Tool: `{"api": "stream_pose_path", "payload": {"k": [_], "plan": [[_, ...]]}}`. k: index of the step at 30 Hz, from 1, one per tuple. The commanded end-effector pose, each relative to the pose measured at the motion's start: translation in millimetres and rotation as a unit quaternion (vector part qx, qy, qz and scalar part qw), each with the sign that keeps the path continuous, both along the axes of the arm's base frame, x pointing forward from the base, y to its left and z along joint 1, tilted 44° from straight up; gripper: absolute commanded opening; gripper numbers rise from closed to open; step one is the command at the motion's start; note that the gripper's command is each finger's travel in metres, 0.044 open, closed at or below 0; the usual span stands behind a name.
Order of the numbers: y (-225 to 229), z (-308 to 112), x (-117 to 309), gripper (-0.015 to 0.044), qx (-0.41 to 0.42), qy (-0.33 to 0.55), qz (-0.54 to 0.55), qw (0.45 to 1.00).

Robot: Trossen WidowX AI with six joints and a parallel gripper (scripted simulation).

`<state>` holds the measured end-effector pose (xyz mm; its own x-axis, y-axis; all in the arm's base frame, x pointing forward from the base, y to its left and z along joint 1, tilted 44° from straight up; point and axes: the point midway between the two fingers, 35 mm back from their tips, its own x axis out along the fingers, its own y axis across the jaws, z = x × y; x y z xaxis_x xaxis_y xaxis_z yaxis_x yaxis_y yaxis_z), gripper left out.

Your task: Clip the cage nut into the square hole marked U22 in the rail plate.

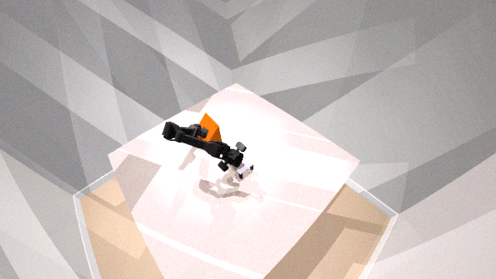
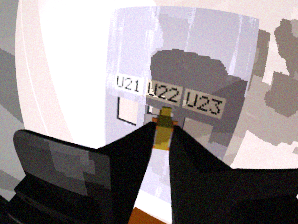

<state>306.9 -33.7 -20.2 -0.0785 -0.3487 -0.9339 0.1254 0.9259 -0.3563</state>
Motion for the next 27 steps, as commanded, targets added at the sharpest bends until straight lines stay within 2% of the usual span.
{"api": "stream_pose_path", "payload": {"k": [1,27], "plan": [[1.6,0.3,1.2,0.0027,-0.005,0.0,0.001,1.0],[4.0,-1.1,1.5,0.0027,-0.037,0.004,0.001,0.999]]}}
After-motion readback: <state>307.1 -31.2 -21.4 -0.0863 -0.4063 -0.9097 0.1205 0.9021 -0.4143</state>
